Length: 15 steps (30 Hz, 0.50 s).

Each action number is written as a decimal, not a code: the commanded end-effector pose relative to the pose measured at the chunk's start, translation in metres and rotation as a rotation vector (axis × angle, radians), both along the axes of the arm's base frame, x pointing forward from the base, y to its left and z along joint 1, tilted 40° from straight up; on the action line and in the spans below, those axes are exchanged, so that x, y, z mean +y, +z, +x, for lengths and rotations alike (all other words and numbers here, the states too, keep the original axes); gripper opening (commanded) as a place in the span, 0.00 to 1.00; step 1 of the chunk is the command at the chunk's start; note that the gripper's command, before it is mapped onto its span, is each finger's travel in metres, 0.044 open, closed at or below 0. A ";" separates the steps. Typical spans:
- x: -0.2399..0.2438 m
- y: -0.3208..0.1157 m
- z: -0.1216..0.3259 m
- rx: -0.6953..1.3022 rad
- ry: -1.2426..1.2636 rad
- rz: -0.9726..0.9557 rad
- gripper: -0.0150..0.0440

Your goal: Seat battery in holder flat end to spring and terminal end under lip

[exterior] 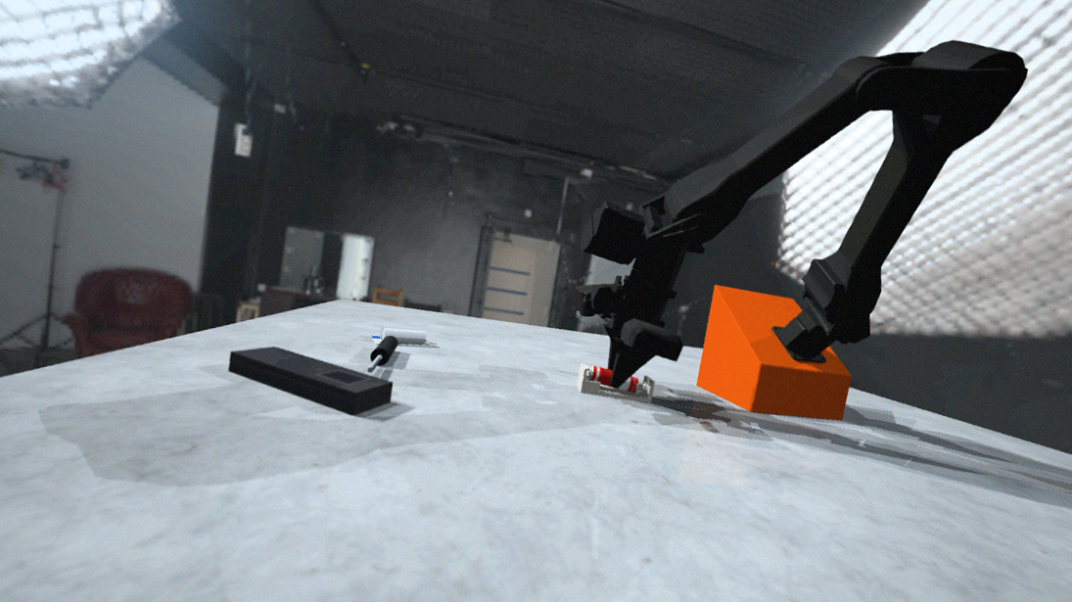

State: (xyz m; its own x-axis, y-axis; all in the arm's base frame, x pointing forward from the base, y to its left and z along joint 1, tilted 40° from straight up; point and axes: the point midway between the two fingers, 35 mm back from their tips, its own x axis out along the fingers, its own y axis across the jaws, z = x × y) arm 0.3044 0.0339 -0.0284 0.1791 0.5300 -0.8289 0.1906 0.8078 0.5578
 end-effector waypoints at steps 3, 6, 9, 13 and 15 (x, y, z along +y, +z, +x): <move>0.003 -0.002 -0.004 0.044 0.027 0.013 0.37; 0.003 -0.002 -0.004 0.056 0.037 0.015 0.37; 0.004 -0.001 -0.004 0.068 0.047 0.017 0.37; 0.004 -0.001 -0.004 0.084 0.059 0.019 0.37; 0.005 -0.001 -0.003 0.093 0.066 0.020 0.37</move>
State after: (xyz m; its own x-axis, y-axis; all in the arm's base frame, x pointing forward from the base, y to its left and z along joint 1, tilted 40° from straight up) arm 0.3050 0.0347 -0.0275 0.1010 0.5439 -0.8330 0.1882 0.8117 0.5528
